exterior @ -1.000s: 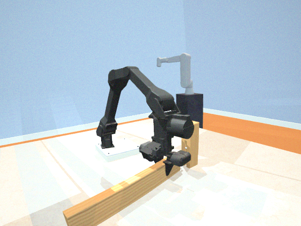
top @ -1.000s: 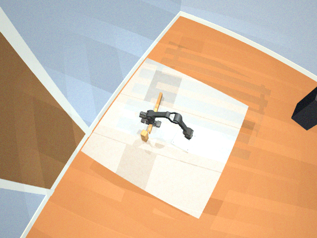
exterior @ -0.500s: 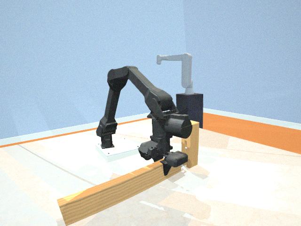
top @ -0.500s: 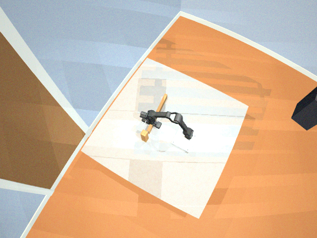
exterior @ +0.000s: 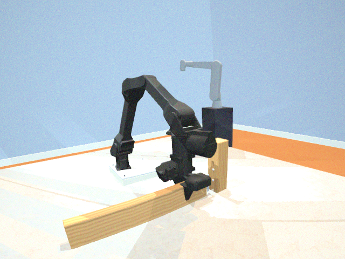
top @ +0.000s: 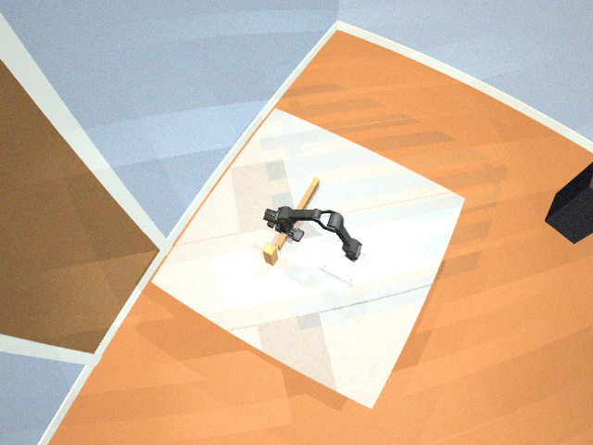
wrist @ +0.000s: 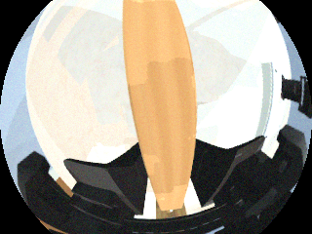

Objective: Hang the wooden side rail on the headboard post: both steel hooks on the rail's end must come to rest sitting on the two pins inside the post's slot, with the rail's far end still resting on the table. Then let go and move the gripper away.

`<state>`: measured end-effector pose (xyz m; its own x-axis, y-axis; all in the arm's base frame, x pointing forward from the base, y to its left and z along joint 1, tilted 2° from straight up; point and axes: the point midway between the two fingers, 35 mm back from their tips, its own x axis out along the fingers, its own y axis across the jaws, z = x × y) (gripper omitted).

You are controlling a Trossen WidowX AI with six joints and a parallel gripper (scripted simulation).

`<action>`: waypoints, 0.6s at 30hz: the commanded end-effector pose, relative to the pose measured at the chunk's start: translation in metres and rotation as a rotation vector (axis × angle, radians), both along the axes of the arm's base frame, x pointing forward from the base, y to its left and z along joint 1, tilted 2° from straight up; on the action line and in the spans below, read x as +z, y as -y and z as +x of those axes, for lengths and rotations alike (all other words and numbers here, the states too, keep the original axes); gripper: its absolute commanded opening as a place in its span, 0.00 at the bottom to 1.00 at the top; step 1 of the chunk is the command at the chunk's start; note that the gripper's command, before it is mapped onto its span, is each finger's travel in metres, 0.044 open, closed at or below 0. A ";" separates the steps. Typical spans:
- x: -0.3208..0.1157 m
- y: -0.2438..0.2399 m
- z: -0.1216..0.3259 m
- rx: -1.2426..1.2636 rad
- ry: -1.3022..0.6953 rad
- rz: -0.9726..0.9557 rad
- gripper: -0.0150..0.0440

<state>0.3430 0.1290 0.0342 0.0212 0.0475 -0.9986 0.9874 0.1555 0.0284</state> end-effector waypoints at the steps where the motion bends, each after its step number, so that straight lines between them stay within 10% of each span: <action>1: 0.000 0.000 0.000 0.000 0.000 0.000 0.25; 18: 0.001 0.000 0.000 -0.018 -0.007 -0.005 0.25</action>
<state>0.3432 0.1291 0.0346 0.0171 0.0434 -0.9989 0.9876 0.1554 0.0237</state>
